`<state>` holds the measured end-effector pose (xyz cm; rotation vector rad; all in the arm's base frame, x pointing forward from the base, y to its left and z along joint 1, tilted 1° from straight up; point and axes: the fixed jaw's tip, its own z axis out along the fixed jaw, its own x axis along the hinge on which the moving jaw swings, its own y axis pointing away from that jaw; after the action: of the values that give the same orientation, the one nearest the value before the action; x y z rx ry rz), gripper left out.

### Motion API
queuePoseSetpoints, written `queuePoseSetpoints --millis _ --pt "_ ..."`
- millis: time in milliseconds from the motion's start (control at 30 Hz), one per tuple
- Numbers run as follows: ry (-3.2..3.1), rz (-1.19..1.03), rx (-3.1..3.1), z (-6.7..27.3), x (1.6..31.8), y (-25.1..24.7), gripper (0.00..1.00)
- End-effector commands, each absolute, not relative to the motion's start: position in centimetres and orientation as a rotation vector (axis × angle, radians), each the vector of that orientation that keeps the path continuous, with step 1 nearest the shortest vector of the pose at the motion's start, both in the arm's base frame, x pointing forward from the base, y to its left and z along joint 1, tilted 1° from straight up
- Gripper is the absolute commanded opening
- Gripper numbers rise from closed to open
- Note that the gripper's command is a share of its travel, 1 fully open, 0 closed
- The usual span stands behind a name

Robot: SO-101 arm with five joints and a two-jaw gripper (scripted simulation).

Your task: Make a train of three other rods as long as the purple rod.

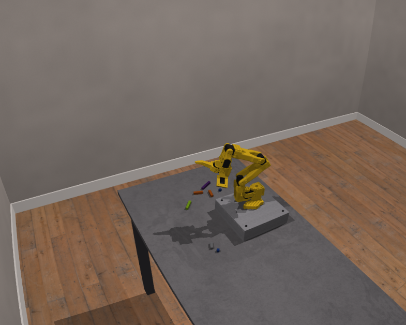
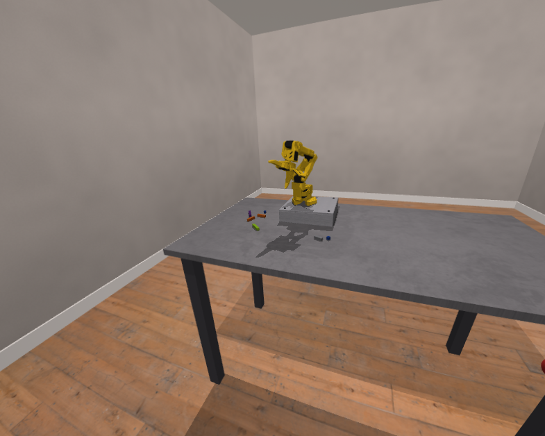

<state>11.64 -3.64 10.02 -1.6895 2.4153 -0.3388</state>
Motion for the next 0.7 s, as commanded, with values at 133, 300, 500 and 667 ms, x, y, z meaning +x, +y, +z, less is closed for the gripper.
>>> queuePoseSetpoints --millis 133,300,500,667 --pt "2.414 -0.337 -1.694 9.9 11.7 -3.7 1.0" --pt "2.451 -0.343 -1.648 9.9 11.5 -4.2 1.0" --pt "2.607 -0.367 -1.428 9.9 10.6 -6.2 1.0" --pt "2.706 -0.382 -1.264 9.9 9.7 -7.5 1.0"
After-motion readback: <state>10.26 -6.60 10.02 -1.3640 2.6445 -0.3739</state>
